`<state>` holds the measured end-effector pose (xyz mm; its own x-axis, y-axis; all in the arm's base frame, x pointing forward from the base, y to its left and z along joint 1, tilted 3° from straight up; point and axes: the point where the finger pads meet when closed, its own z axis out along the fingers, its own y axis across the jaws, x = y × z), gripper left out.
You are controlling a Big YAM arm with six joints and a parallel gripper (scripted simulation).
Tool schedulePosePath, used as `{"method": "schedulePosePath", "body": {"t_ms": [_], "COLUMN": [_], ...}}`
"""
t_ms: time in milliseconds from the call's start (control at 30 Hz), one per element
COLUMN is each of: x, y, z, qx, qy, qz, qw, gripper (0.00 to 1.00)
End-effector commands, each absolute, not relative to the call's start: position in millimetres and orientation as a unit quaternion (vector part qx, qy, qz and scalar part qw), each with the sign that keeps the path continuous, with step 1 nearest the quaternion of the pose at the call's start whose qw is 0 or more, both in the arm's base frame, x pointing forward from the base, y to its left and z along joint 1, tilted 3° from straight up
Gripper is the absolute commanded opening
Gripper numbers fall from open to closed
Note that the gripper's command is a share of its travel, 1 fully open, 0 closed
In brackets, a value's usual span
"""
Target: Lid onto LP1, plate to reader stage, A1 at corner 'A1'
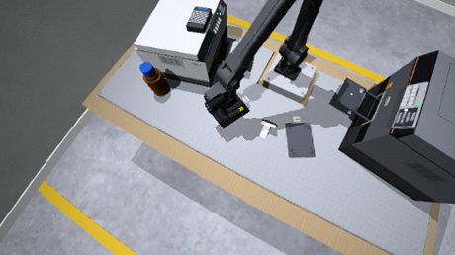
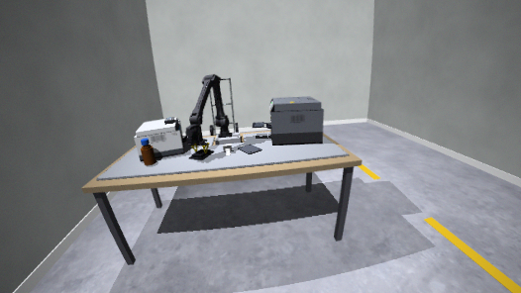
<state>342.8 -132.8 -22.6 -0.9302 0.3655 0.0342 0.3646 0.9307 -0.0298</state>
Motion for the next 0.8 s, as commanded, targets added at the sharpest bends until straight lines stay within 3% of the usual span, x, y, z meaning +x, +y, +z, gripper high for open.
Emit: {"method": "schedulePosePath", "body": {"t_ms": [0, 767], "x": [339.7, 338.5], "y": [-135.6, -134.4], "z": [-19.5, -24.8], "qx": [-0.182, -0.182], "qy": [-0.983, -0.983], "qz": [0.012, 0.01], "qw": [0.023, 0.031], "gripper": [0.85, 0.85]}}
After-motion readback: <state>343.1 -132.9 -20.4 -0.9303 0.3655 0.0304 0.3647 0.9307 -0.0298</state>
